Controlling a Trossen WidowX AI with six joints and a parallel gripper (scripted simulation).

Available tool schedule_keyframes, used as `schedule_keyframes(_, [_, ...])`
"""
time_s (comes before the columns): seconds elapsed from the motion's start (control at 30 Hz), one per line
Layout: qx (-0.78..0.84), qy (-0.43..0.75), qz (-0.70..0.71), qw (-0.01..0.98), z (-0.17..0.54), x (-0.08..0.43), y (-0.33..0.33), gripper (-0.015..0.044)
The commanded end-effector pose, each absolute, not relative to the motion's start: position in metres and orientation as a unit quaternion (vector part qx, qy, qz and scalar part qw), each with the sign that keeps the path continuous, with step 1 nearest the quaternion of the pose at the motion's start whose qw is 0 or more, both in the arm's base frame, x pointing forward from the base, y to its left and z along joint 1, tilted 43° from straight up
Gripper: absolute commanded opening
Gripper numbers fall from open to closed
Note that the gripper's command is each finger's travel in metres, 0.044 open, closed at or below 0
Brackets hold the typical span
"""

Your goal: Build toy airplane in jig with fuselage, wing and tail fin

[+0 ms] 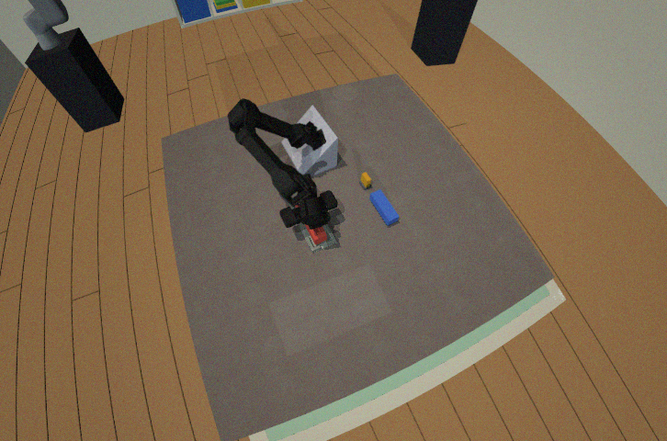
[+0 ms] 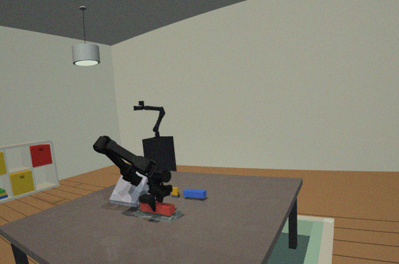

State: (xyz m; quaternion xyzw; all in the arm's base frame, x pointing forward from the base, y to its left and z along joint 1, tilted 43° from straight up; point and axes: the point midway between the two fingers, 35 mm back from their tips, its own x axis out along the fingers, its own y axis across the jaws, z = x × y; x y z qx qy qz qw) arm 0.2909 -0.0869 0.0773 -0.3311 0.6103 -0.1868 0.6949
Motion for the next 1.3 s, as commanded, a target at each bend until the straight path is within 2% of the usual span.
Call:
schedule_keyframes(0.0, [-0.333, 0.614, -0.183, 0.692, 0.0718, 0.2894, -0.0900, 0.0195])
schedule_keyframes(0.13, [-0.333, 0.614, -0.183, 0.692, 0.0719, 0.2896, -0.0900, 0.0195])
schedule_keyframes(0.3, [-0.331, 0.611, -0.187, 0.694, 0.0743, 0.2906, -0.0896, 0.0161])
schedule_keyframes(0.47, [-0.331, 0.611, -0.187, 0.694, 0.0743, 0.2906, -0.0896, 0.0030])
schedule_keyframes(0.97, [-0.331, 0.611, -0.187, 0.694, 0.0743, 0.2906, -0.0896, 0.0424])
schedule_keyframes(1.0, [-0.331, 0.611, -0.187, 0.694, 0.0743, 0.2906, -0.0896, 0.0440])
schedule_keyframes(1.27, [-0.331, 0.612, -0.186, 0.694, 0.0762, 0.2907, -0.0875, 0.0440])
